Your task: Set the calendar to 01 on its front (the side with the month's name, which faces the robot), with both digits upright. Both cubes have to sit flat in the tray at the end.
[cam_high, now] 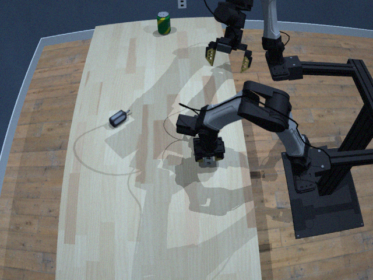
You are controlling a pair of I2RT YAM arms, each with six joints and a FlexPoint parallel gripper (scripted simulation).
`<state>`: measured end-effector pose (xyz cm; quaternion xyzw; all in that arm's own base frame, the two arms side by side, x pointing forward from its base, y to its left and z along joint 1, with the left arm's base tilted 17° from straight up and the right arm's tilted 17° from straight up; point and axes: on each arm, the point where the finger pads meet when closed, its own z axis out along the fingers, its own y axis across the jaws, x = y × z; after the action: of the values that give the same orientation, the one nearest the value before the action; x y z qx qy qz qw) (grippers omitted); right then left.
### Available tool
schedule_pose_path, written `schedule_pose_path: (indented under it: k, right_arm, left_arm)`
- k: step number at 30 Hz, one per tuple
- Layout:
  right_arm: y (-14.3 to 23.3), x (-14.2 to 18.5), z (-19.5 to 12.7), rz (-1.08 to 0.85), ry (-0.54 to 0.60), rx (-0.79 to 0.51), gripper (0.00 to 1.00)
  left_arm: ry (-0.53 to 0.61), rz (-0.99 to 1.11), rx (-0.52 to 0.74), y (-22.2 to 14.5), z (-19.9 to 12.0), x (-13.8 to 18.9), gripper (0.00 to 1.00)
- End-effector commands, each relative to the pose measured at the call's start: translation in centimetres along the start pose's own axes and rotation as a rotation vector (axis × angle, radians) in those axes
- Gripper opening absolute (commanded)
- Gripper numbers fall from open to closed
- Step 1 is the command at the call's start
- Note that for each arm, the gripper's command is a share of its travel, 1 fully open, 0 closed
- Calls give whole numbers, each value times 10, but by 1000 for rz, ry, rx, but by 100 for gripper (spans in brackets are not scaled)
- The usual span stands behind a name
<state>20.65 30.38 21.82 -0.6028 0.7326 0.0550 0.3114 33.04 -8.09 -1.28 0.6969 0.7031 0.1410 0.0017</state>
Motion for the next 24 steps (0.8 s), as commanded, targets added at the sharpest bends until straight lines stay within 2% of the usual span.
schedule_pose_path:
  k: [1,11,14,24]
  right_arm:
    - [-7,-18,-14,-1,-63,14,100]
    - [-7,-18,-14,-1,-62,14,100]
    - [-7,-18,-14,-1,-62,14,100]
    - [-7,-18,-14,-1,-63,15,100]
  left_arm:
    - [-24,-5,-44,15,-1,-4,46]
    - [-18,-3,-39,10,-3,-4,18]
    - [-18,-3,-39,10,-3,-4,19]
    - [-17,-10,-56,11,-69,-2,19]
